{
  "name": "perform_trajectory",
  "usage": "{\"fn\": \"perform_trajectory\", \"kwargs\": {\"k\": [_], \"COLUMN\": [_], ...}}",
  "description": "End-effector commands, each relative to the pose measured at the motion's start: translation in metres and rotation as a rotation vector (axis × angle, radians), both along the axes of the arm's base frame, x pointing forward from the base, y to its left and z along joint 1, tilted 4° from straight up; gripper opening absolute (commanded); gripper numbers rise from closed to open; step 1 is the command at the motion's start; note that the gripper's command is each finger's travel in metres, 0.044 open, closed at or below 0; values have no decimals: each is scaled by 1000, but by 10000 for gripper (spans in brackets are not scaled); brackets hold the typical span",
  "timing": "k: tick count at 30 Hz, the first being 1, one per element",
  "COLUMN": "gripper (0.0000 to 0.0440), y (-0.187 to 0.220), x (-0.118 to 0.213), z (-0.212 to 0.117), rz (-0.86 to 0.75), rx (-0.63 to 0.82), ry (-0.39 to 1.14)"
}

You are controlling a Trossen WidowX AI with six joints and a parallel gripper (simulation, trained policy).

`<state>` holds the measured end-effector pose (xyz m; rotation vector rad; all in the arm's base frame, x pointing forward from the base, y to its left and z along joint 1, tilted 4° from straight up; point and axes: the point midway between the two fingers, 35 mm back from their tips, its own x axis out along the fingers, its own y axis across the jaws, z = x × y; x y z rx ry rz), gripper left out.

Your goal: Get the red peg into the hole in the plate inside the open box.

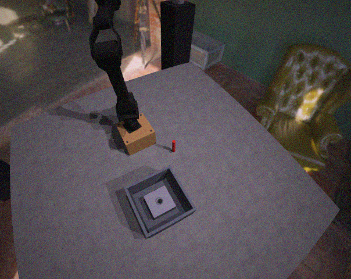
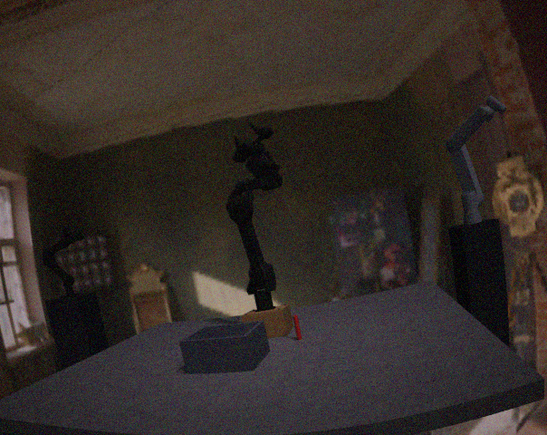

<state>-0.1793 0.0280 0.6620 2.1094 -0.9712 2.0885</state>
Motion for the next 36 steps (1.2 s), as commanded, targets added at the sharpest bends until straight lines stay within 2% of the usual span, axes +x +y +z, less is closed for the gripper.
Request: {"fn": "perform_trajectory", "kwargs": {"k": [1,2,11,19,27,36], "gripper": [426,440,440,440,440,440], "y": [5,12,83,152,220,286], "x": [0,-2,-28,-35,-23,13], "z": [0,-1,-11,-31,-62,-106], "rz": [-14,-29,-109,-180,-253,-332], "rx": [-16,-35,-259,-492,-749,-1055], "ry": [-5,-21,-226,-365,-453,-490]}}
